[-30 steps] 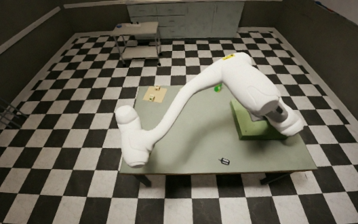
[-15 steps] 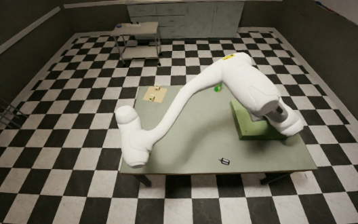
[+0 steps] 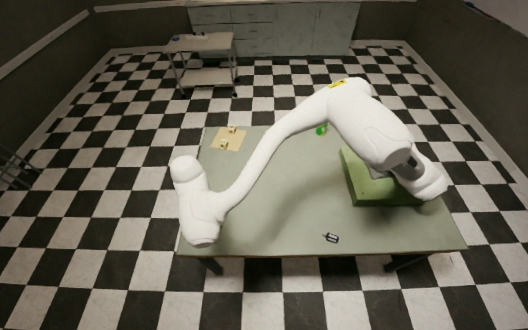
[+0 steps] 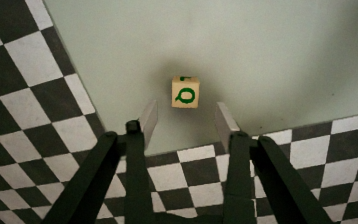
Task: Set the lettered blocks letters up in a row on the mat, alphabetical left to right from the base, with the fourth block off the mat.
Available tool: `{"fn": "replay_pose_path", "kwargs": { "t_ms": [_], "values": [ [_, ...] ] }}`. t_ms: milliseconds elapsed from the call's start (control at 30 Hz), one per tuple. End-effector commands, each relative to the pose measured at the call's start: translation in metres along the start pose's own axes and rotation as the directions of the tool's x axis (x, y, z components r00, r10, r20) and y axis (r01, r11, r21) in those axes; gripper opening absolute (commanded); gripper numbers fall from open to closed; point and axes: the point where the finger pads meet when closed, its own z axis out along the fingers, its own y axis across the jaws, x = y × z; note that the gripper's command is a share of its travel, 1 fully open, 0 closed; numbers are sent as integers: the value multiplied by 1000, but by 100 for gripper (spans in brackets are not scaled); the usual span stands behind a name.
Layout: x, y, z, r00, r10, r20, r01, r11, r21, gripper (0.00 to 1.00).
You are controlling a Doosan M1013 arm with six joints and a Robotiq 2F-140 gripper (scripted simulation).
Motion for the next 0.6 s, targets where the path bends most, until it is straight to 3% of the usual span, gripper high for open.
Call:
{"fn": "replay_pose_path", "kwargs": {
  "t_ms": [0,567],
  "values": [
    [0,0,-2,1000,0,1,0,1000,1,55],
    [0,0,6,1000,0,1,0,1000,1,55]
  ]
}}
